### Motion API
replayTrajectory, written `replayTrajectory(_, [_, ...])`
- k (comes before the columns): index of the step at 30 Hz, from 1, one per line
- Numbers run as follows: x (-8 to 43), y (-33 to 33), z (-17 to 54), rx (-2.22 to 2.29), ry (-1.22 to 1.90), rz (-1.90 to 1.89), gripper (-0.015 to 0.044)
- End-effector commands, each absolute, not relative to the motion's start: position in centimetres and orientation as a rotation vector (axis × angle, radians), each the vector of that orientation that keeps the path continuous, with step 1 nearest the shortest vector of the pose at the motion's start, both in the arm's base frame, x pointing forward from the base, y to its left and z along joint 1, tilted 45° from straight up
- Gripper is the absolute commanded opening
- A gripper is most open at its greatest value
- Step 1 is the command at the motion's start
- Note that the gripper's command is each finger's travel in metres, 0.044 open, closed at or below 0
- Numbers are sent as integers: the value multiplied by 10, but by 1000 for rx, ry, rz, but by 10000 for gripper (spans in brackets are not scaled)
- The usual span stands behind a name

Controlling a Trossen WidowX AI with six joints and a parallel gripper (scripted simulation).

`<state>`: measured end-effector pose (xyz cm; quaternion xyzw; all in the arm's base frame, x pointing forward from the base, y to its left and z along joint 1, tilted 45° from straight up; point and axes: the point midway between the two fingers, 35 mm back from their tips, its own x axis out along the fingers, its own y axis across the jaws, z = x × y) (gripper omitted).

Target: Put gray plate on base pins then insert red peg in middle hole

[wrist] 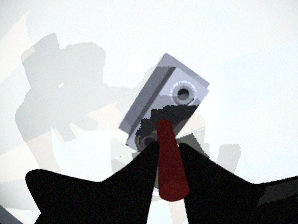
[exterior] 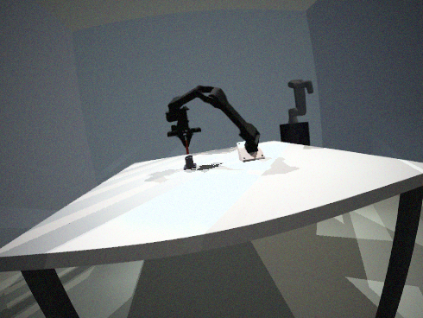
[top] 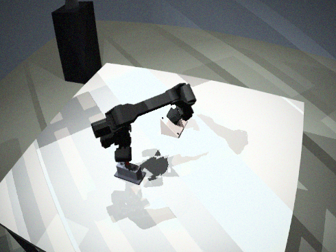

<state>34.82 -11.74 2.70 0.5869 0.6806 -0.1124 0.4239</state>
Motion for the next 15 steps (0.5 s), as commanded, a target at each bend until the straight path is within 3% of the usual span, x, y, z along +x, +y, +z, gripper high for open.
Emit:
replayTrajectory(1, [347,-118,27,1461,1702,-281,0])
replayTrajectory(15, [345,-119,26,1461,1702,-282,0])
